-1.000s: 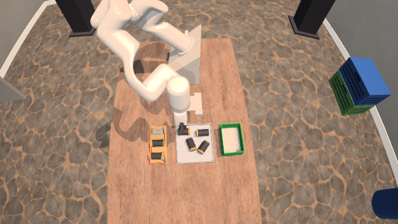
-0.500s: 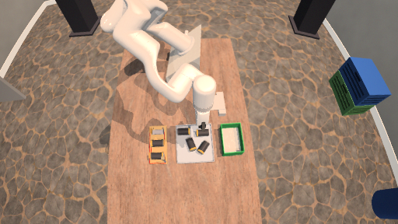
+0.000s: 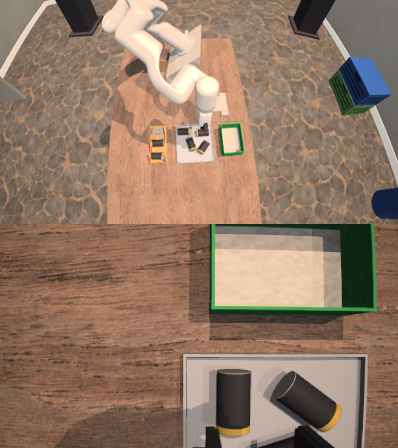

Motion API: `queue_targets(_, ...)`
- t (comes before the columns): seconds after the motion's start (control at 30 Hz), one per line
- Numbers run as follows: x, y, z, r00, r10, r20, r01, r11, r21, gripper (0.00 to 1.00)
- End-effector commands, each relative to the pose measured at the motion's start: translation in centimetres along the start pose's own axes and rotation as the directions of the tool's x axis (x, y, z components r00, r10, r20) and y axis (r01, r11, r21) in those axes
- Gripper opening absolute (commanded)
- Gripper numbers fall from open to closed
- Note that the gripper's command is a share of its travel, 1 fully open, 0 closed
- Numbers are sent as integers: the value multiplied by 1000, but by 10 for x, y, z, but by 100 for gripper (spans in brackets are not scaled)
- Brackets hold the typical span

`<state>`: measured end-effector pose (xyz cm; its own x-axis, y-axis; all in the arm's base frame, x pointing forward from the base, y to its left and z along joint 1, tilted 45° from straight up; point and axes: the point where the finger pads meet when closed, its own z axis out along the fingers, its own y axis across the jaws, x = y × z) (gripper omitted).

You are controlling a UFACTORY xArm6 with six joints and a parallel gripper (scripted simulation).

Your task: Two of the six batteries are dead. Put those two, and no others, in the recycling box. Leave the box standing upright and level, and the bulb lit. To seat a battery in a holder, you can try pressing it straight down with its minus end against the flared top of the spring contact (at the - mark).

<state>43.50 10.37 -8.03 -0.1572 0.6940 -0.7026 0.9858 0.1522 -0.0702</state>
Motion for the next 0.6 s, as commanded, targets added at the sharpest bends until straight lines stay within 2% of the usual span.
queue_targets(0.0,0,1,-2,1000,1,-2,-1,1000,-4,51)
queue_targets(0.23,0,1,3,1000,1,-2,-1,1000,-4,51)
queue_targets(0.43,1,2,72,1000,1,-2,-1,1000,-4,51)
queue_targets(0.57,1,2,77,1000,1,-2,-1,1000,-4,51)
